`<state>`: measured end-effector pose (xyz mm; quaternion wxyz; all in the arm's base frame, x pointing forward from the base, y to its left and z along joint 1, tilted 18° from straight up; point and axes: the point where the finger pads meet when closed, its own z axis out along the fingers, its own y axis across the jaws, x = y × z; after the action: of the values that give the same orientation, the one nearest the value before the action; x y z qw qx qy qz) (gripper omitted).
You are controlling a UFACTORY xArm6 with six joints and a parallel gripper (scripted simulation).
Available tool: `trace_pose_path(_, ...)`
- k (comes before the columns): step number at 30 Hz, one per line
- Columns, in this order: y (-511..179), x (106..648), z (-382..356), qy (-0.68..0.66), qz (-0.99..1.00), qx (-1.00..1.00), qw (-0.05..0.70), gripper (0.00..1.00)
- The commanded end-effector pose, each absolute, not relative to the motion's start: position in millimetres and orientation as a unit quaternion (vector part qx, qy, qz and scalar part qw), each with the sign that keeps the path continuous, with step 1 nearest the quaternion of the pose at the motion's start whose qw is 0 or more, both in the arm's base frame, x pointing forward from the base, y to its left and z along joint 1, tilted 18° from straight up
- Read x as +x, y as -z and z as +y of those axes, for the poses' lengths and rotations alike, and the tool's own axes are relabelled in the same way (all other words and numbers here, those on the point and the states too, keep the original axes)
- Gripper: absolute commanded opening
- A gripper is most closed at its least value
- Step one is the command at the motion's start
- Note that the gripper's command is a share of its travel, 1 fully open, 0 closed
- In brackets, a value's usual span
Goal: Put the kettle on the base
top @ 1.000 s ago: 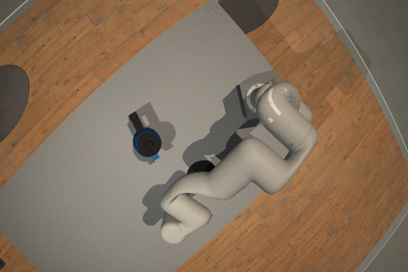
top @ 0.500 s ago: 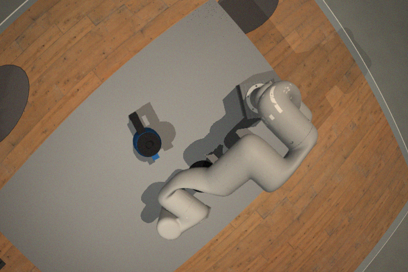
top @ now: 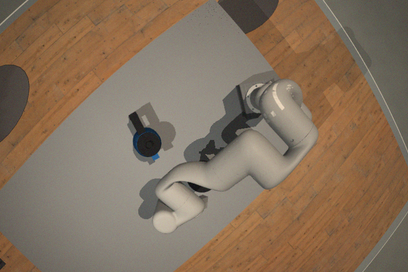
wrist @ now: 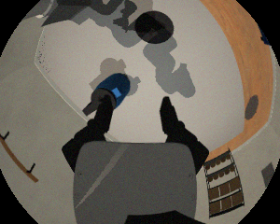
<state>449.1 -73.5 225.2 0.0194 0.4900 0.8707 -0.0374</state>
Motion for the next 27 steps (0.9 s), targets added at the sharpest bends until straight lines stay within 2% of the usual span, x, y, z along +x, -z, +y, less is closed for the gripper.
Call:
trace_pose_path(1, -227, 448, -83, 0.032, 0.894, 0.447, 0.024, 0.81)
trace_pose_path(27, -227, 436, -132, 0.030, 0.974, 0.220, 0.045, 0.81)
